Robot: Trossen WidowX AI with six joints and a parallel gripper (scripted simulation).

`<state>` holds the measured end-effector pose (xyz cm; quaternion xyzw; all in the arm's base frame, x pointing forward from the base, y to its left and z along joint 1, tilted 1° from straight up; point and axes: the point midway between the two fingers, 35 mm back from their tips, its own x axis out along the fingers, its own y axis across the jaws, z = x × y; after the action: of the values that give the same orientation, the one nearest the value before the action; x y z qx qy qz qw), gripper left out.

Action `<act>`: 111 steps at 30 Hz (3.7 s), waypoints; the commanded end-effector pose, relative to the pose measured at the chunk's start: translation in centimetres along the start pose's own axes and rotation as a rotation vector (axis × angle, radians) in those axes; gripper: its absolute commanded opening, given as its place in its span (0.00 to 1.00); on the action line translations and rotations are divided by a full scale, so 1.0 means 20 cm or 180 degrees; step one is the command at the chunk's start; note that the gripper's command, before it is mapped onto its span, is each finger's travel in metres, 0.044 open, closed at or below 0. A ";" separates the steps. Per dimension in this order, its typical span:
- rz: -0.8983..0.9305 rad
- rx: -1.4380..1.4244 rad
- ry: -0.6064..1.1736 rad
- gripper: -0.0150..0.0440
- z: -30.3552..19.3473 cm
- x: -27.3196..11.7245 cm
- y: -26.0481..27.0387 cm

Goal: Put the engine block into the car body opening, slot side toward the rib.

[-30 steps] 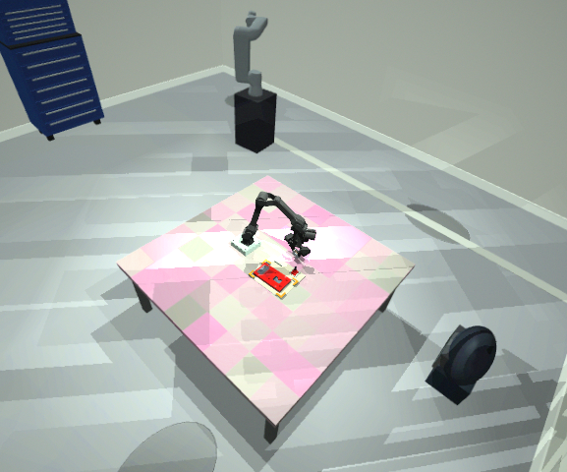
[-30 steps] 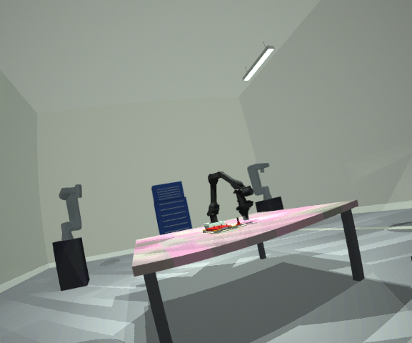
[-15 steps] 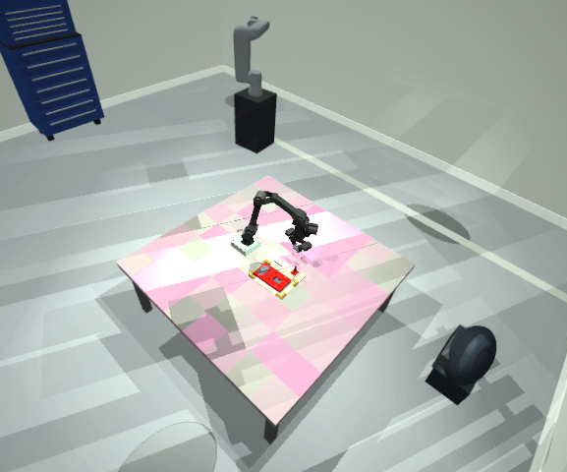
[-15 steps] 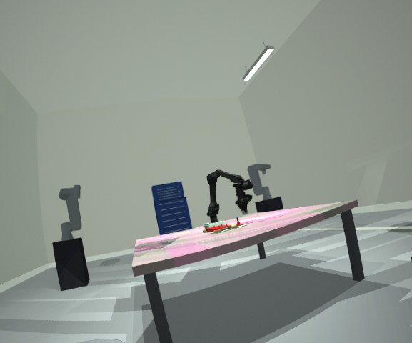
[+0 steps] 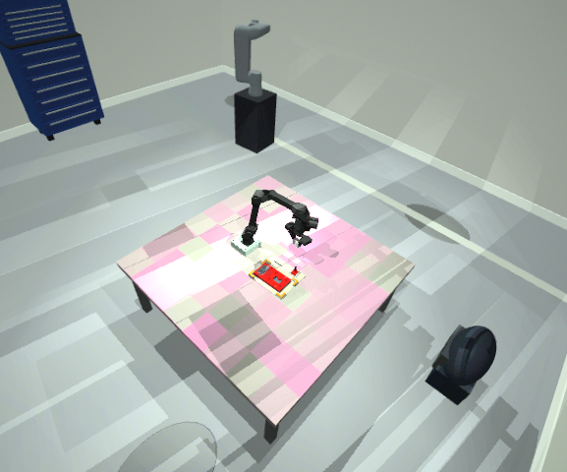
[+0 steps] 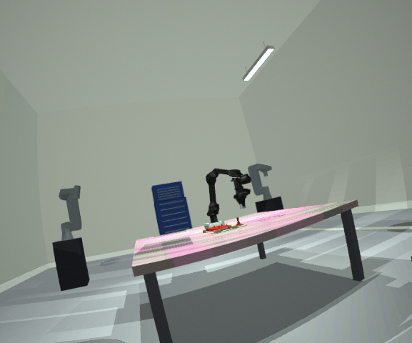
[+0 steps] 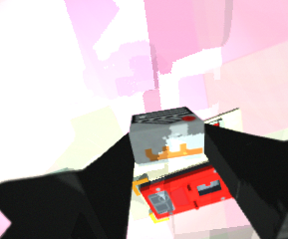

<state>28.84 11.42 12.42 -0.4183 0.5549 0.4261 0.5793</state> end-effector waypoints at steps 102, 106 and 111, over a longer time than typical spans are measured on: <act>-0.0025 -0.0002 -0.2797 0.34 -0.15 0.59 0.00; -0.0025 -0.0002 -0.2797 0.52 -0.15 0.59 0.00; -0.0025 -0.0002 -0.2797 0.74 -0.15 0.59 0.00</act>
<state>28.19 9.01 0.46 -0.1988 0.2536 0.5618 0.7619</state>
